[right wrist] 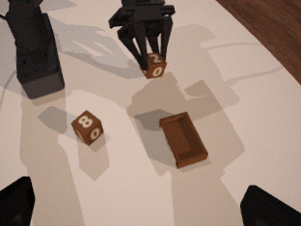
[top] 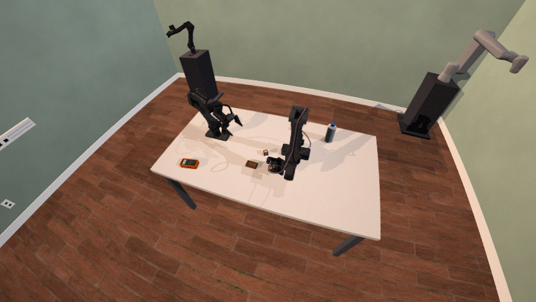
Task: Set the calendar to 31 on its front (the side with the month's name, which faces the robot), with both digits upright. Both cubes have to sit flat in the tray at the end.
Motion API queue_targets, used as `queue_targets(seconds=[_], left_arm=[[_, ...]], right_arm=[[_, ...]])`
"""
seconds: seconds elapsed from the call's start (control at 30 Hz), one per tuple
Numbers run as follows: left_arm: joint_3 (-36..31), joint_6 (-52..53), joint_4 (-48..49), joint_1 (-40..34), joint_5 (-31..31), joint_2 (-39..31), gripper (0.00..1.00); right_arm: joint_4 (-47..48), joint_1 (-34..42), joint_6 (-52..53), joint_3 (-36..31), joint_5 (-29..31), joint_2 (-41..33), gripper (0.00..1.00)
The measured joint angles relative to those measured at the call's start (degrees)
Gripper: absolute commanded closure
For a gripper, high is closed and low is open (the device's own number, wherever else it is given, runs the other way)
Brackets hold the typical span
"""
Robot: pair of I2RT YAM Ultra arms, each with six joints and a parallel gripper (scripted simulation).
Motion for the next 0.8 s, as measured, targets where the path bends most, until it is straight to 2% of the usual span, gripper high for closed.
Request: queue_targets(seconds=[0.8], left_arm=[[17.1,-52.9,-14.6,-9.4,-11.1,3.0,0.74]], right_arm=[[0.0,0.0,0.0,0.0,0.0,0.0,0.00]])
